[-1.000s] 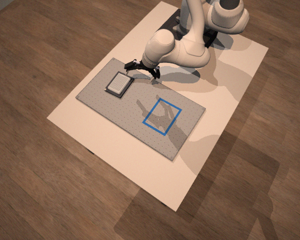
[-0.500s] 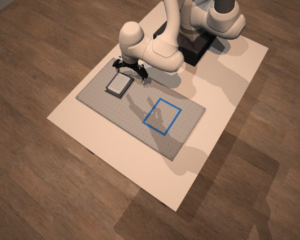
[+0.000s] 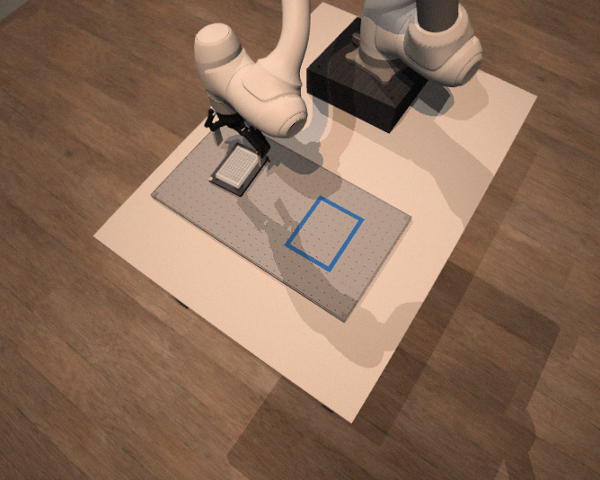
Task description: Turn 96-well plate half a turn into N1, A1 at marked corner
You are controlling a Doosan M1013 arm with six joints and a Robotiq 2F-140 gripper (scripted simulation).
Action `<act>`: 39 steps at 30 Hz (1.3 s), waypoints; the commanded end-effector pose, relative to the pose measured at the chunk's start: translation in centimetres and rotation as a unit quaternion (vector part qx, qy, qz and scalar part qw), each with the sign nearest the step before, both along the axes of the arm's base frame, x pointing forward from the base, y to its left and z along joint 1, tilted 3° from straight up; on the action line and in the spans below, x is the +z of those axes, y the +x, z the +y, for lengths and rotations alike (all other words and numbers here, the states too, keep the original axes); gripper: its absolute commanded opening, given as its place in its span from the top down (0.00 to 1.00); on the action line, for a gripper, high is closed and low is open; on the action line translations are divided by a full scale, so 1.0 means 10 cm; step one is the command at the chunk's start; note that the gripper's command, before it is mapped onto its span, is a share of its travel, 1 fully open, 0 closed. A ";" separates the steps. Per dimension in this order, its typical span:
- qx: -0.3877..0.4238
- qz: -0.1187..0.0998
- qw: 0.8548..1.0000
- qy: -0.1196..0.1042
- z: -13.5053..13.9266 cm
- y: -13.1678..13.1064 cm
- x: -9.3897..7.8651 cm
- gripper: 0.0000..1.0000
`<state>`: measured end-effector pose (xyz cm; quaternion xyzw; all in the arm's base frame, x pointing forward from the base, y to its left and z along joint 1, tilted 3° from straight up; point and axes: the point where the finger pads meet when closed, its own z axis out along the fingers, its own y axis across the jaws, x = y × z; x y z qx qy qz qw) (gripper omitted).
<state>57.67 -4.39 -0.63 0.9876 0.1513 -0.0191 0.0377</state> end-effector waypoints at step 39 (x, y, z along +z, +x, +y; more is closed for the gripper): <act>-0.012 -0.004 1.000 0.016 -0.16 0.11 -0.33 0.00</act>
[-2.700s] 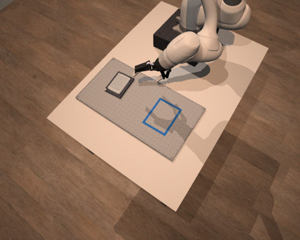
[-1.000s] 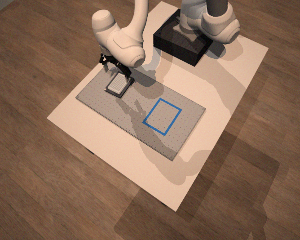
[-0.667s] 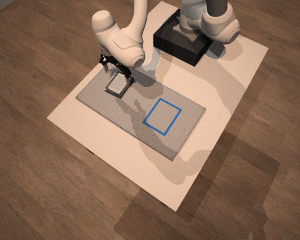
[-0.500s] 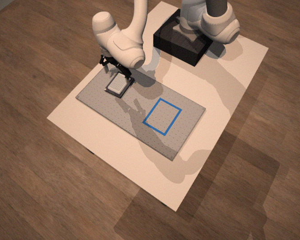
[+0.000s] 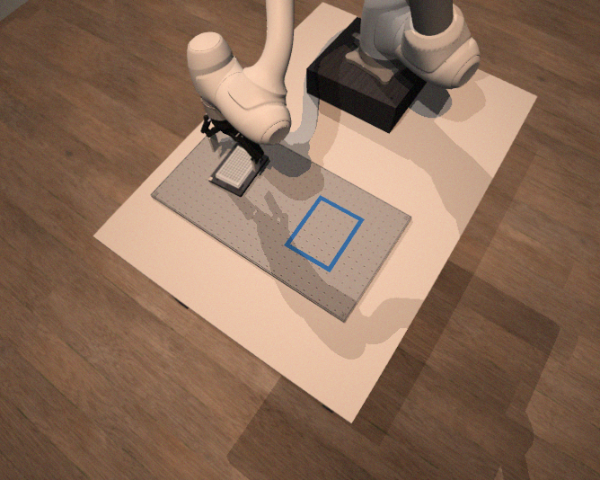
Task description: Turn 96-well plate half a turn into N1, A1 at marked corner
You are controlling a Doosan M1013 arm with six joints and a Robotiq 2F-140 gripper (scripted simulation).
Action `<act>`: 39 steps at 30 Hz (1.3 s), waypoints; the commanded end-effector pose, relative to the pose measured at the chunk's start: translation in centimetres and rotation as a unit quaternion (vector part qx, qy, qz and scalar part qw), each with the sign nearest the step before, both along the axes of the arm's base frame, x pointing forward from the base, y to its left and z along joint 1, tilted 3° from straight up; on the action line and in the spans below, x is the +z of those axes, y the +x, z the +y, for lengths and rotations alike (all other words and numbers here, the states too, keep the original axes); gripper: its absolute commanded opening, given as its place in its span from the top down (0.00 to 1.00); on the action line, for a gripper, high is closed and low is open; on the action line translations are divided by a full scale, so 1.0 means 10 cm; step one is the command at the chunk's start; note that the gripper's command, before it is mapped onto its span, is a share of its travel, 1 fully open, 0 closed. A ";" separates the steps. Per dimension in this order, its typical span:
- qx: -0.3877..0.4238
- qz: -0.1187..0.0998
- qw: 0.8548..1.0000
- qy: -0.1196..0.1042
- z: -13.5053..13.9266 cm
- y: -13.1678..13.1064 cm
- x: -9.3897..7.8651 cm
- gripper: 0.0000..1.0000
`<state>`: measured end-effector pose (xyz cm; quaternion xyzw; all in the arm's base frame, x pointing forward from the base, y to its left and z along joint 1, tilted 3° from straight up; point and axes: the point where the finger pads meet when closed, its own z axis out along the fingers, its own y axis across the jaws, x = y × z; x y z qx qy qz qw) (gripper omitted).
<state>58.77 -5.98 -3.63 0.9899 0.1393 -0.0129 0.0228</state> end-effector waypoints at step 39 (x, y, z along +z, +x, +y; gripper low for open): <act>0.000 0.000 1.000 0.000 -0.01 -0.01 -0.31 1.00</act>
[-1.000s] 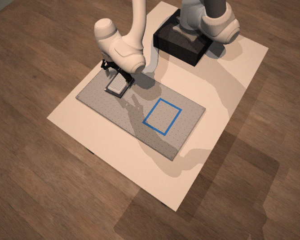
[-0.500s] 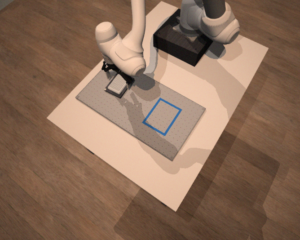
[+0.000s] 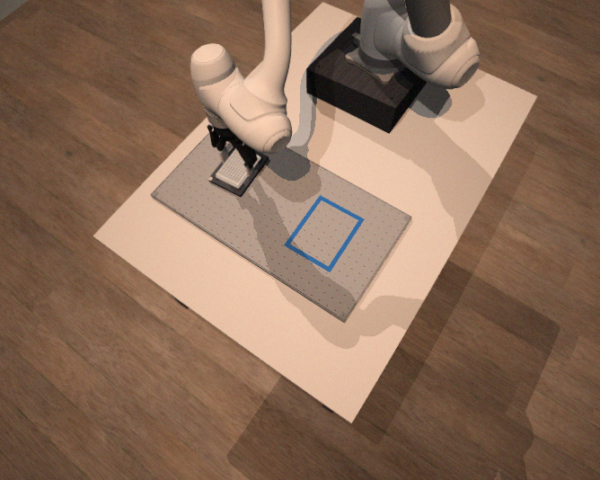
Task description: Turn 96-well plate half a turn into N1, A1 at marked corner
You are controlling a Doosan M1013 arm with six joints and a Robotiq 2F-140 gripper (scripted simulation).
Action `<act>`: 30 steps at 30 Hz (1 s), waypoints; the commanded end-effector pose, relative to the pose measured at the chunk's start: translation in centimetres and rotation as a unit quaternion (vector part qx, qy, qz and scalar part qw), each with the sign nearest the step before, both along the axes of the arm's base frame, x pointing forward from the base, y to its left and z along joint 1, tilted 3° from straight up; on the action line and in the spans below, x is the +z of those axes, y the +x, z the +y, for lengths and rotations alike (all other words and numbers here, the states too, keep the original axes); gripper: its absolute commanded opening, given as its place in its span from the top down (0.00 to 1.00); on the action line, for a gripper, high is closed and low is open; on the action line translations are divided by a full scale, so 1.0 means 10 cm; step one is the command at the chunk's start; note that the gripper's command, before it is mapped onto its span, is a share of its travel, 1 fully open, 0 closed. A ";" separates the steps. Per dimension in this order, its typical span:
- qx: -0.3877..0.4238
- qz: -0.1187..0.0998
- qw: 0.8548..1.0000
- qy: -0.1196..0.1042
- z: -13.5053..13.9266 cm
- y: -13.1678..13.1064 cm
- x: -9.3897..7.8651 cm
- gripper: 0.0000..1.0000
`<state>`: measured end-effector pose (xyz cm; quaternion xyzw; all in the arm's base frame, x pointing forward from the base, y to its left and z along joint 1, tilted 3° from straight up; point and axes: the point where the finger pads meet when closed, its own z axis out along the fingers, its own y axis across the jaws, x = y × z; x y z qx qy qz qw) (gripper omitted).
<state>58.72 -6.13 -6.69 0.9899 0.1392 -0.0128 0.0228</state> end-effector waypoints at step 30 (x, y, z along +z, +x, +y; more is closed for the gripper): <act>0.000 0.000 1.000 0.000 0.00 0.00 0.03 1.00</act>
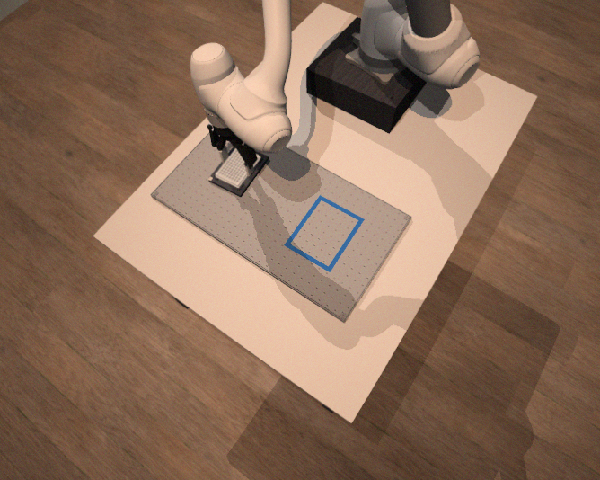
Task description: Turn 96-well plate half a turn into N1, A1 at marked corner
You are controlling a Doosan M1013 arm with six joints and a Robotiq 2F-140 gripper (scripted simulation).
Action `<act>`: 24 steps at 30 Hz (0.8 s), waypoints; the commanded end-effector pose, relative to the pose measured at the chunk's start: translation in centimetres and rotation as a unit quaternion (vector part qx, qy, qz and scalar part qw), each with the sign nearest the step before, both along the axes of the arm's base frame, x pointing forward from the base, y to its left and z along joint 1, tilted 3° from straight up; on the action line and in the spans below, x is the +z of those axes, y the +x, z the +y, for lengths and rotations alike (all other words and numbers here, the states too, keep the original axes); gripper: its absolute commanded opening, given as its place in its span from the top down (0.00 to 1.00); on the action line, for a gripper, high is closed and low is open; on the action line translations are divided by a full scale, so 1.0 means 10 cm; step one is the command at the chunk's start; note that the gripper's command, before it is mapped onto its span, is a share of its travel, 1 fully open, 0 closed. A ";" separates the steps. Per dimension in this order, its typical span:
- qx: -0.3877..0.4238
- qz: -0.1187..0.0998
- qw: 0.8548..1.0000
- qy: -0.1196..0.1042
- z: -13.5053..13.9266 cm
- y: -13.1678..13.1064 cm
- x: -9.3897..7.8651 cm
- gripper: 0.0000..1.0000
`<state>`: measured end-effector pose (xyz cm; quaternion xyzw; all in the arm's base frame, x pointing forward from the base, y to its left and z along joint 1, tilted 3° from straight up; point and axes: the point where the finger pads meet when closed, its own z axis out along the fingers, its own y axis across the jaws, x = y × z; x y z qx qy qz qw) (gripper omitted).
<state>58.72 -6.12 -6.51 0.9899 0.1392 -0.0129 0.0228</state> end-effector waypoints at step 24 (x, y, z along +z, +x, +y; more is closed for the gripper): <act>0.000 0.000 1.000 0.000 0.02 0.01 0.38 1.00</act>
